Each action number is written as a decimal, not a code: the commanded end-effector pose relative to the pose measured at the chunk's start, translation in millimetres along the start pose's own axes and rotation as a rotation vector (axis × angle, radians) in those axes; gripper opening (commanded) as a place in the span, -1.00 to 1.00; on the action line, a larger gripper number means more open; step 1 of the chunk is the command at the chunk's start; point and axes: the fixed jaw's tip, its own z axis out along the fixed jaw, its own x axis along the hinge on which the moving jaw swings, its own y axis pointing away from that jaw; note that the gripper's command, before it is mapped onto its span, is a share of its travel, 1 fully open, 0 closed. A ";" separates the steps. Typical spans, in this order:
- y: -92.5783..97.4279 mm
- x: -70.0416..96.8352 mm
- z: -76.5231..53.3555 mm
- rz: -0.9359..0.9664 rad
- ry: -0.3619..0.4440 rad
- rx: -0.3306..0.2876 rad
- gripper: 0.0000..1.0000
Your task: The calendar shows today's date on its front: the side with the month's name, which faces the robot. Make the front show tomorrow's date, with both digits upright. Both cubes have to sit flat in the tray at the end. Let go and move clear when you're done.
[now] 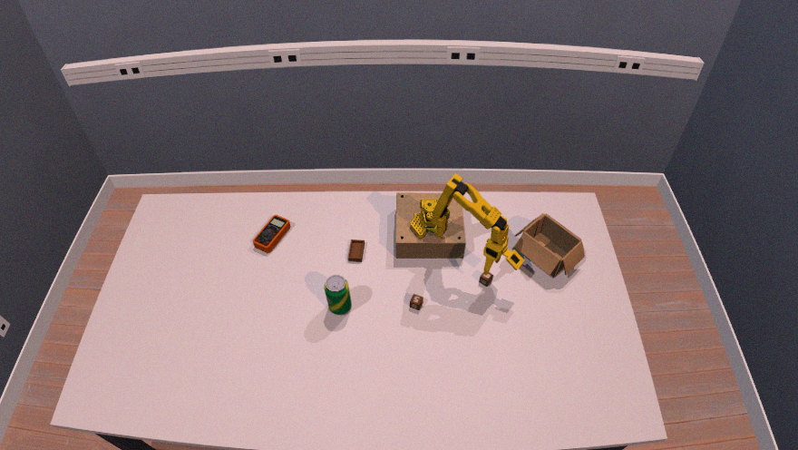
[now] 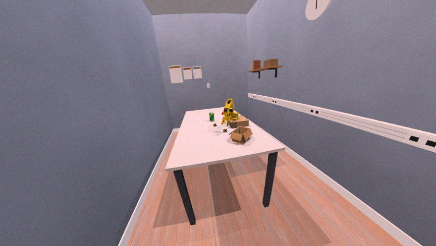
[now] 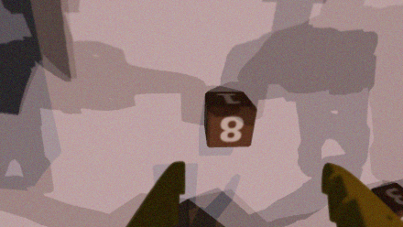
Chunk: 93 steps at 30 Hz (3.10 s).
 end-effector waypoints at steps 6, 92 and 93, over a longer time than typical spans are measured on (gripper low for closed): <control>1.0 10.1 16.0 0.000 0.078 0.008 -0.30; 1.1 11.5 57.9 0.005 0.078 0.008 -0.30; 1.1 11.5 57.9 0.005 0.078 0.008 -0.30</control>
